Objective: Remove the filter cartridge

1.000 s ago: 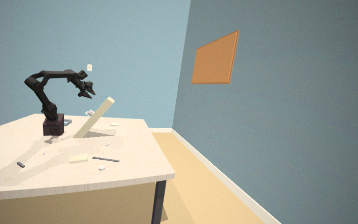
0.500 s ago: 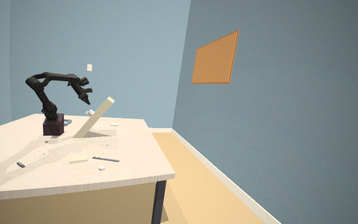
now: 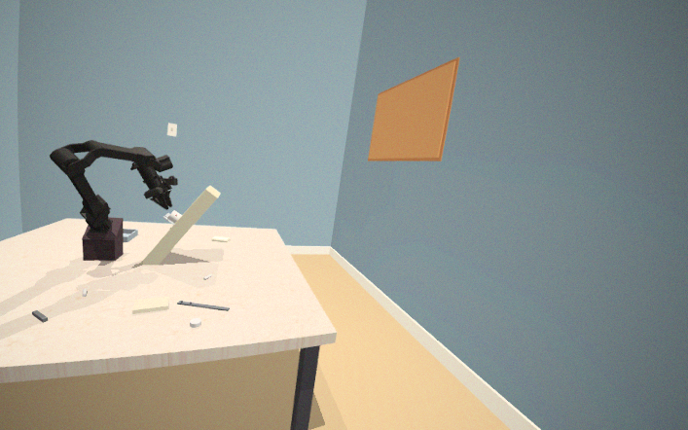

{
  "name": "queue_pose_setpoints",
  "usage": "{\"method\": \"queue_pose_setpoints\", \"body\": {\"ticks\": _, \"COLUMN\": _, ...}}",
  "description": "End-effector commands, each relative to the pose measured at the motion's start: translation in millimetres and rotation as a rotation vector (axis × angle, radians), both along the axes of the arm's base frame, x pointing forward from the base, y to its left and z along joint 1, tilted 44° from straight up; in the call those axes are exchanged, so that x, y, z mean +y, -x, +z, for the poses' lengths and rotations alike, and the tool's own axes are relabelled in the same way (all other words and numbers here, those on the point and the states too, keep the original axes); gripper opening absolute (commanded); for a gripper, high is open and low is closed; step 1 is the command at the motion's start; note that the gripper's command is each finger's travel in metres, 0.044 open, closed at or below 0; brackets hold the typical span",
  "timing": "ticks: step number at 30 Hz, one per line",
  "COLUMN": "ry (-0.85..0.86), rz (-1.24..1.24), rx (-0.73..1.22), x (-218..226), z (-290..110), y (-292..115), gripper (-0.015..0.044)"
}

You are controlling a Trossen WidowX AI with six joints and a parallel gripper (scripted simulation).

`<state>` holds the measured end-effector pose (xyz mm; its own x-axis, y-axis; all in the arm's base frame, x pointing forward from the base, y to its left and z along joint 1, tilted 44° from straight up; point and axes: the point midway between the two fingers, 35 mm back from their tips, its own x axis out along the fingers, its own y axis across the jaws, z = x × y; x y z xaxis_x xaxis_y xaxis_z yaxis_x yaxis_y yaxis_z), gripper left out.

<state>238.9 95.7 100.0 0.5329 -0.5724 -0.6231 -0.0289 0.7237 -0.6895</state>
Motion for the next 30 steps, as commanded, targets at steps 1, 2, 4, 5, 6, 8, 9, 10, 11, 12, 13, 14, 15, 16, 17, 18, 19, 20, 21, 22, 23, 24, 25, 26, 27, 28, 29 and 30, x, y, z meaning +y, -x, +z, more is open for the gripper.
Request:
{"method": "queue_pose_setpoints", "body": {"ticks": 1, "ry": 0.001, "rz": -0.005, "rx": 0.009, "x": -5.5, "z": -6.5, "y": -2.3, "gripper": 0.0305}}
{"method": "queue_pose_setpoints", "body": {"ticks": 2, "ry": 0.001, "rz": -0.005, "rx": 0.009, "x": -6.4, "z": -7.5, "y": -3.2, "gripper": 0.0305}}
{"method": "queue_pose_setpoints", "body": {"ticks": 4, "ry": 0.0, "rz": -0.005, "rx": 0.009, "x": -8.2, "z": -9.5, "y": -5.0, "gripper": 0.0305}}
{"method": "queue_pose_setpoints", "body": {"ticks": 5, "ry": 0.0, "rz": -0.005, "rx": 0.008, "x": -9.1, "z": -10.6, "y": -5.8, "gripper": 0.0305}}
{"method": "queue_pose_setpoints", "body": {"ticks": 6, "ry": 0.0, "rz": -0.005, "rx": 0.008, "x": -10.1, "z": -11.6, "y": -6.7, "gripper": 0.0305}}
{"method": "queue_pose_setpoints", "body": {"ticks": 8, "ry": 0.0, "rz": -0.005, "rx": 0.008, "x": -12.0, "z": -13.5, "y": -8.4, "gripper": 0.0305}}
{"method": "queue_pose_setpoints", "body": {"ticks": 9, "ry": 0.0, "rz": -0.005, "rx": 0.008, "x": -12.9, "z": -14.5, "y": -9.3, "gripper": 0.0305}}
{"method": "queue_pose_setpoints", "body": {"ticks": 10, "ry": 0.0, "rz": -0.005, "rx": 0.008, "x": -13.9, "z": -15.5, "y": -10.2, "gripper": 0.0305}}
{"method": "queue_pose_setpoints", "body": {"ticks": 11, "ry": 0.001, "rz": -0.005, "rx": 0.008, "x": -14.9, "z": -16.4, "y": -11.0, "gripper": 0.0305}}
{"method": "queue_pose_setpoints", "body": {"ticks": 12, "ry": 0.001, "rz": -0.005, "rx": 0.008, "x": -15.9, "z": -17.4, "y": -11.8, "gripper": 0.0305}}
{"method": "queue_pose_setpoints", "body": {"ticks": 13, "ry": 0.001, "rz": -0.005, "rx": 0.007, "x": -16.9, "z": -18.3, "y": -12.7, "gripper": 0.0305}}
{"method": "queue_pose_setpoints", "body": {"ticks": 14, "ry": 0.001, "rz": -0.005, "rx": 0.007, "x": -17.9, "z": -19.3, "y": -13.5, "gripper": 0.0305}}
{"method": "queue_pose_setpoints", "body": {"ticks": 15, "ry": 0.001, "rz": -0.005, "rx": 0.007, "x": -18.9, "z": -20.2, "y": -14.3, "gripper": 0.0305}}
{"method": "queue_pose_setpoints", "body": {"ticks": 16, "ry": 0.002, "rz": -0.005, "rx": 0.006, "x": -19.9, "z": -21.1, "y": -15.1, "gripper": 0.0305}}
{"method": "queue_pose_setpoints", "body": {"ticks": 17, "ry": 0.002, "rz": -0.005, "rx": 0.006, "x": -21.0, "z": -22.0, "y": -15.9, "gripper": 0.0305}}
{"method": "queue_pose_setpoints", "body": {"ticks": 18, "ry": 0.002, "rz": -0.006, "rx": 0.006, "x": -22.0, "z": -22.9, "y": -16.7, "gripper": 0.0305}}
{"method": "queue_pose_setpoints", "body": {"ticks": 19, "ry": 0.002, "rz": -0.006, "rx": 0.005, "x": -23.1, "z": -23.8, "y": -17.5, "gripper": 0.0305}}
{"method": "queue_pose_setpoints", "body": {"ticks": 20, "ry": 0.003, "rz": -0.006, "rx": 0.005, "x": -24.2, "z": -24.7, "y": -18.3, "gripper": 0.0305}}
{"method": "queue_pose_setpoints", "body": {"ticks": 21, "ry": 0.003, "rz": -0.006, "rx": 0.005, "x": -25.3, "z": -25.5, "y": -19.1, "gripper": 0.0305}}
{"method": "queue_pose_setpoints", "body": {"ticks": 22, "ry": 0.004, "rz": -0.006, "rx": 0.004, "x": -26.1, "z": -26.2, "y": -19.7, "gripper": 0.0305}}
{"method": "queue_pose_setpoints", "body": {"ticks": 23, "ry": 0.004, "rz": -0.006, "rx": 0.004, "x": -26.7, "z": -26.6, "y": -20.0, "gripper": 0.0305}}
{"method": "queue_pose_setpoints", "body": {"ticks": 24, "ry": 0.004, "rz": -0.006, "rx": 0.004, "x": -26.8, "z": -26.8, "y": -20.2, "gripper": 0.0305}}
{"method": "queue_pose_setpoints", "body": {"ticks": 25, "ry": 0.004, "rz": -0.006, "rx": 0.004, "x": -26.8, "z": -26.8, "y": -20.2, "gripper": 0.0305}}
{"method": "queue_pose_setpoints", "body": {"ticks": 26, "ry": 0.004, "rz": -0.006, "rx": 0.004, "x": -26.8, "z": -26.8, "y": -20.2, "gripper": 0.0305}}
{"method": "queue_pose_setpoints", "body": {"ticks": 27, "ry": -0.004, "rz": -0.005, "rx": 0.003, "x": -23.7, "z": -25.0, "y": -19.9, "gripper": 0.0278}}
{"method": "queue_pose_setpoints", "body": {"ticks": 28, "ry": -0.004, "rz": -0.005, "rx": 0.003, "x": -23.7, "z": -25.0, "y": -19.9, "gripper": 0.0252}}
{"method": "queue_pose_setpoints", "body": {"ticks": 29, "ry": -0.004, "rz": -0.005, "rx": 0.003, "x": -23.7, "z": -25.0, "y": -19.9, "gripper": 0.0246}}
{"method": "queue_pose_setpoints", "body": {"ticks": 30, "ry": -0.004, "rz": -0.005, "rx": 0.003, "x": -23.7, "z": -25.0, "y": -19.9, "gripper": 0.0239}}
